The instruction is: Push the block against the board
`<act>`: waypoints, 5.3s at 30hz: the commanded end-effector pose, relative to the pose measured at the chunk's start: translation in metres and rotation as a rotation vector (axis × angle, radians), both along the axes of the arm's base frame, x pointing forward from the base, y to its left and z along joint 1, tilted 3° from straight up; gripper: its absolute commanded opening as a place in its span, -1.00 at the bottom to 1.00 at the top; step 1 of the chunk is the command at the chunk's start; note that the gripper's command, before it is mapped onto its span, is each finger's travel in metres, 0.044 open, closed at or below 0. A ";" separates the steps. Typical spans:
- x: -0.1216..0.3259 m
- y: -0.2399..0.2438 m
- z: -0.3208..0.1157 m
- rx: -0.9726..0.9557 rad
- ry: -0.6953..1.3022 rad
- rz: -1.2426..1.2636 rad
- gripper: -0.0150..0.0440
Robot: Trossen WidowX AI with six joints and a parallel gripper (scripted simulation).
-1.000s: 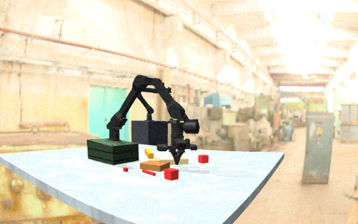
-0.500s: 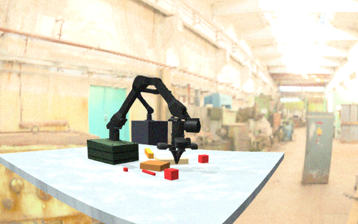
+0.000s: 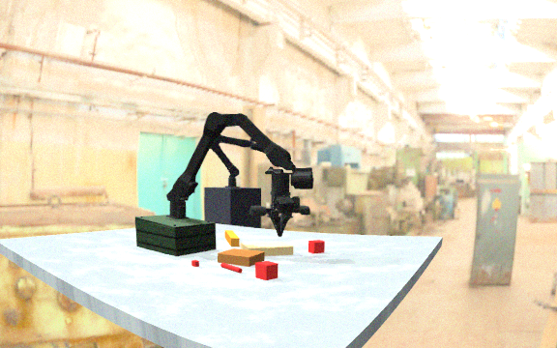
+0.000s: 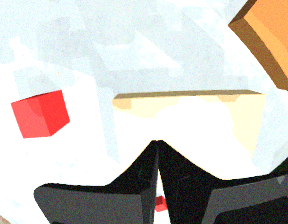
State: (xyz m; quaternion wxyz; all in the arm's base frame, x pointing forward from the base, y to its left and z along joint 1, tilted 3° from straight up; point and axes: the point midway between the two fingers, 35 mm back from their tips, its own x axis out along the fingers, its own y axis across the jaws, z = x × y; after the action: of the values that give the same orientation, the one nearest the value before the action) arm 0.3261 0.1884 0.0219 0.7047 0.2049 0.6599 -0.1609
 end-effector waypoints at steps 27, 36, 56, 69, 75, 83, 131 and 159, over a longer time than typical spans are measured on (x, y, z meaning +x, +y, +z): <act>-0.069 0.063 -0.057 -0.006 0.000 0.010 -0.49; -0.056 0.057 -0.056 -0.007 -0.001 0.010 -0.49; -0.028 0.041 -0.055 -0.008 -0.003 0.010 -0.49; -0.010 0.030 -0.053 -0.009 -0.005 0.010 -0.49; -0.002 0.025 -0.053 -0.010 -0.005 0.010 -0.49; 0.009 0.017 -0.052 -0.010 -0.006 0.010 -0.49; -0.014 0.036 -0.053 -0.009 -0.005 0.010 -0.49; 0.041 0.015 0.009 -0.046 -0.026 0.443 -0.49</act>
State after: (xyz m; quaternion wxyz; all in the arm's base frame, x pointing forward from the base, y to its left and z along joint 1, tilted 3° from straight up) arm 0.3541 0.2088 0.0287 0.7334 0.0749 0.6740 -0.0468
